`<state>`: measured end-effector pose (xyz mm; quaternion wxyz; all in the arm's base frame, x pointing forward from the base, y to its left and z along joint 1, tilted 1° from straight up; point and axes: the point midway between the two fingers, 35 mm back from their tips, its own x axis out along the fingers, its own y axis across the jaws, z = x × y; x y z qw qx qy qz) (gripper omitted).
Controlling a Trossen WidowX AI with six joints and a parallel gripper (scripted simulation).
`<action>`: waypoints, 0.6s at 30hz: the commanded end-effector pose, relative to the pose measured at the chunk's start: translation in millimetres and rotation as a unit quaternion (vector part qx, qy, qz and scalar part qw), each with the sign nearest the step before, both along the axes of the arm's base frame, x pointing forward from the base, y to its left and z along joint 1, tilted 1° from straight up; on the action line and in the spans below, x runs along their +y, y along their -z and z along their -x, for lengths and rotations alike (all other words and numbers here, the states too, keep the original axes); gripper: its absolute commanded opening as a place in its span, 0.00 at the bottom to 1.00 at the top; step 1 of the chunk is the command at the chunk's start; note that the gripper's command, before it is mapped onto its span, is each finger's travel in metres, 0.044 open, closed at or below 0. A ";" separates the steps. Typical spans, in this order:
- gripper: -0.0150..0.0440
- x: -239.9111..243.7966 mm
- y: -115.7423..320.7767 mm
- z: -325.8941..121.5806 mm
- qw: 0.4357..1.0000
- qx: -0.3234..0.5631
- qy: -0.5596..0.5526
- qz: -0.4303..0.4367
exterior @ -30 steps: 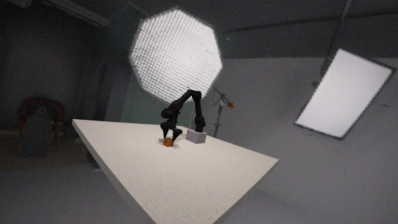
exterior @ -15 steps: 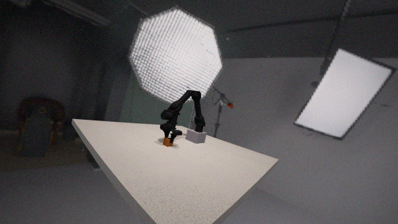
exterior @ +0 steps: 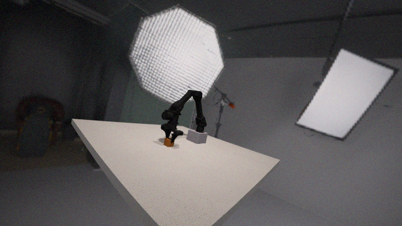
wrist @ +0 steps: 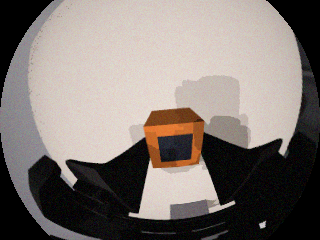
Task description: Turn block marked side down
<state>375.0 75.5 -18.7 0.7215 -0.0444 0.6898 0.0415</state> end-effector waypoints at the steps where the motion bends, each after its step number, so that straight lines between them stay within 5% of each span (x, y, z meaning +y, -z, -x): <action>1: 0.43 -0.6 1.7 1.5 1.000 0.002 0.000 0.001; 5: 0.25 -0.4 -17.3 1.8 1.000 0.002 0.000 0.001; 18: 0.25 0.0 -24.5 0.8 0.999 -0.032 -0.001 -0.003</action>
